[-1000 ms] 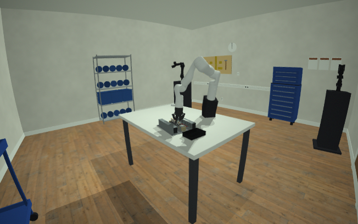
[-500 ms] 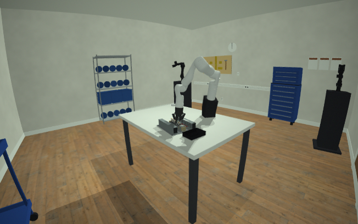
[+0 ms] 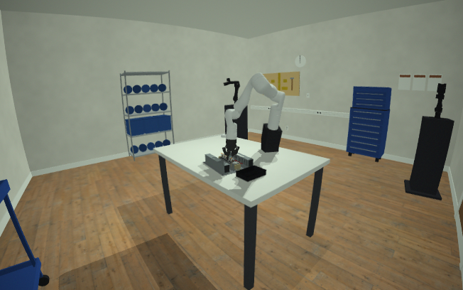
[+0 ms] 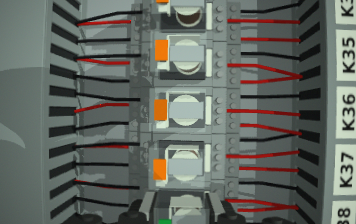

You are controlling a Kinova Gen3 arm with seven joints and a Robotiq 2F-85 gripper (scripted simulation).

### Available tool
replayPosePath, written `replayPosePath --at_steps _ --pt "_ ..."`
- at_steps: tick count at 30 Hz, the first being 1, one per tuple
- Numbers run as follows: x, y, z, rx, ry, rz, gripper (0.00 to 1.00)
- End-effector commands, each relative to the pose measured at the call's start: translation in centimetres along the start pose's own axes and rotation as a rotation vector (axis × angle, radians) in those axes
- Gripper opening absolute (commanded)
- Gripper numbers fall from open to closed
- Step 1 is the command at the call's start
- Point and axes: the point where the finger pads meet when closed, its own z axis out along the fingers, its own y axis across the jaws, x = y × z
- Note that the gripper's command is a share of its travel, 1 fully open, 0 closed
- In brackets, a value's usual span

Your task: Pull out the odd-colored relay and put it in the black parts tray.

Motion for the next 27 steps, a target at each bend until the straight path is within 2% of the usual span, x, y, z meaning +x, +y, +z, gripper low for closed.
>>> replayPosePath --at_steps 1,27 --pt "0.0 -0.1 -0.08 -0.001 0.0 0.0 0.0" --pt "0.01 -0.23 -0.1 -0.049 0.0 0.0 0.0"
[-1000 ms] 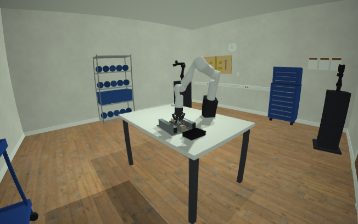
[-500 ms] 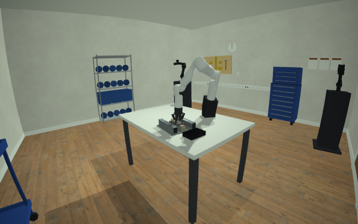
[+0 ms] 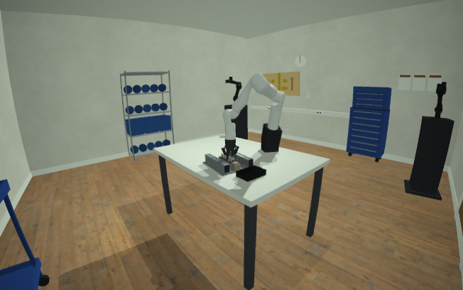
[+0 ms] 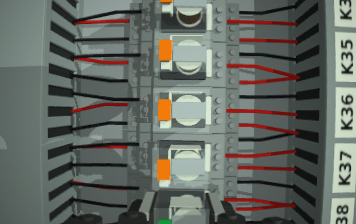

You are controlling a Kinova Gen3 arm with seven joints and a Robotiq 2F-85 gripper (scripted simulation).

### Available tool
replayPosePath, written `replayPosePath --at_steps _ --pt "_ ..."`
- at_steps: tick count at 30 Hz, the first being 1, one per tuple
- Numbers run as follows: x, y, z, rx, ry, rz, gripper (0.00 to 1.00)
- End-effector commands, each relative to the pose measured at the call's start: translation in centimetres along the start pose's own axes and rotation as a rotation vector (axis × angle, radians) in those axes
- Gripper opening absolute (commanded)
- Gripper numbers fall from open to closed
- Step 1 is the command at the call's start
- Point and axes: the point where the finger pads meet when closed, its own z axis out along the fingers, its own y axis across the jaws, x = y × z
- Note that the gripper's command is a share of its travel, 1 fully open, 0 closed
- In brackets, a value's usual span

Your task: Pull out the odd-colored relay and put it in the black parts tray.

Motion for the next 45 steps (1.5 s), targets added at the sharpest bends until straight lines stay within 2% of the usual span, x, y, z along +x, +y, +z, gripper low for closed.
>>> replayPosePath --at_steps 1,45 --pt "0.01 -0.08 -0.08 0.0 0.0 0.0 0.0" --pt "0.0 -0.26 -0.09 -0.064 0.0 0.0 0.0"
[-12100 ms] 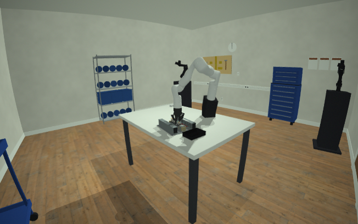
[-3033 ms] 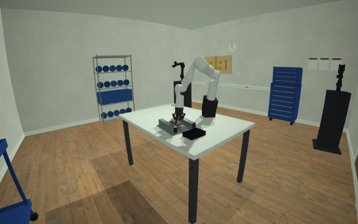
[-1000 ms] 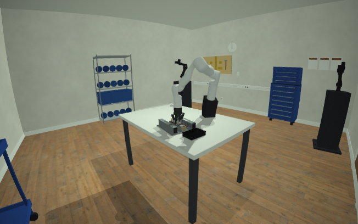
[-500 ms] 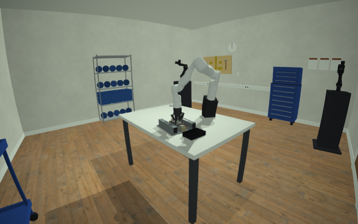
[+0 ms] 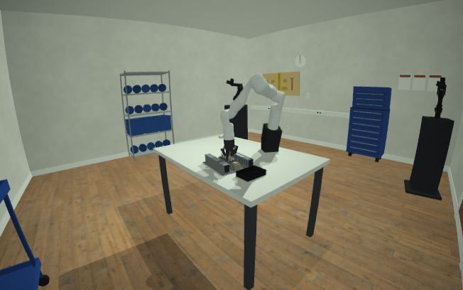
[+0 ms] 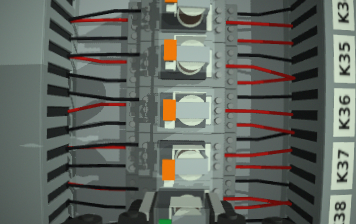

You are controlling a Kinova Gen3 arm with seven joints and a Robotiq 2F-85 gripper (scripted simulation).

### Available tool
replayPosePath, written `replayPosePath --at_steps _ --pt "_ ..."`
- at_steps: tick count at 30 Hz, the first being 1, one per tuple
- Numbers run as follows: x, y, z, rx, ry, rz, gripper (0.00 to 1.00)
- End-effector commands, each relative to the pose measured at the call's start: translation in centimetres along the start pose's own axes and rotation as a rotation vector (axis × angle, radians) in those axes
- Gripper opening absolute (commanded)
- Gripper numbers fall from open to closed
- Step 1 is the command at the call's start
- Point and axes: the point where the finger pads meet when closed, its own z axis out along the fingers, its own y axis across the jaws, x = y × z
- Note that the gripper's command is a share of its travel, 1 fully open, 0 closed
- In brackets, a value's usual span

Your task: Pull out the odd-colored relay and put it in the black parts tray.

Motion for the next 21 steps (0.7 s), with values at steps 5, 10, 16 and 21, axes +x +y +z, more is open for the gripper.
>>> replayPosePath --at_steps 5,10,16,21 --pt "0.01 -0.11 -0.08 -0.015 0.0 0.0 0.0" --pt "0.01 -0.11 -0.09 -0.017 0.0 0.0 0.0" --pt "0.0 -0.14 -0.08 -0.025 0.0 0.0 0.0" --pt "0.0 -0.18 -0.09 -0.04 0.0 0.0 0.0"
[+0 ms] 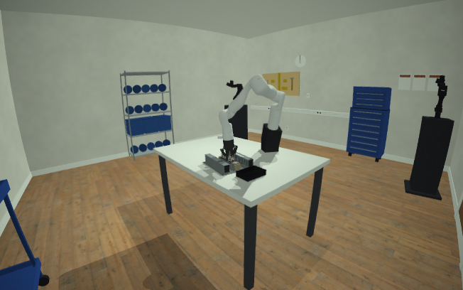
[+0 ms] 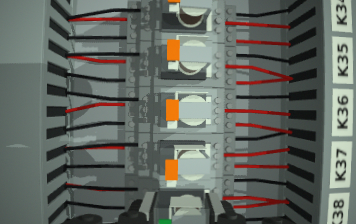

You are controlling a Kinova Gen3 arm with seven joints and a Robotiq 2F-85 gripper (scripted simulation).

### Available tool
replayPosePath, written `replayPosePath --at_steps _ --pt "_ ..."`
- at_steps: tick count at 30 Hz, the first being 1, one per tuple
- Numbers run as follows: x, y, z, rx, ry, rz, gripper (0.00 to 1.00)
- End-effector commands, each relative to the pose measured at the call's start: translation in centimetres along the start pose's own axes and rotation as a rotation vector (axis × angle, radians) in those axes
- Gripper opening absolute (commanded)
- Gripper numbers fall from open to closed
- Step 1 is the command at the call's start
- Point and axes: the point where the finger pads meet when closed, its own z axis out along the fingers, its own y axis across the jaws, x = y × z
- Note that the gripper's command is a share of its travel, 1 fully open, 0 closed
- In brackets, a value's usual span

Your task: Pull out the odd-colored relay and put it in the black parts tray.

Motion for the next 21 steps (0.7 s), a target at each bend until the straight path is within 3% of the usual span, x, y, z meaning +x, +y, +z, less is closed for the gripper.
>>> replayPosePath --at_steps 1,21 --pt "0.01 -0.06 -0.08 -0.004 0.0 0.0 0.0" --pt "0.01 -0.14 -0.09 -0.031 0.0 0.0 0.0"
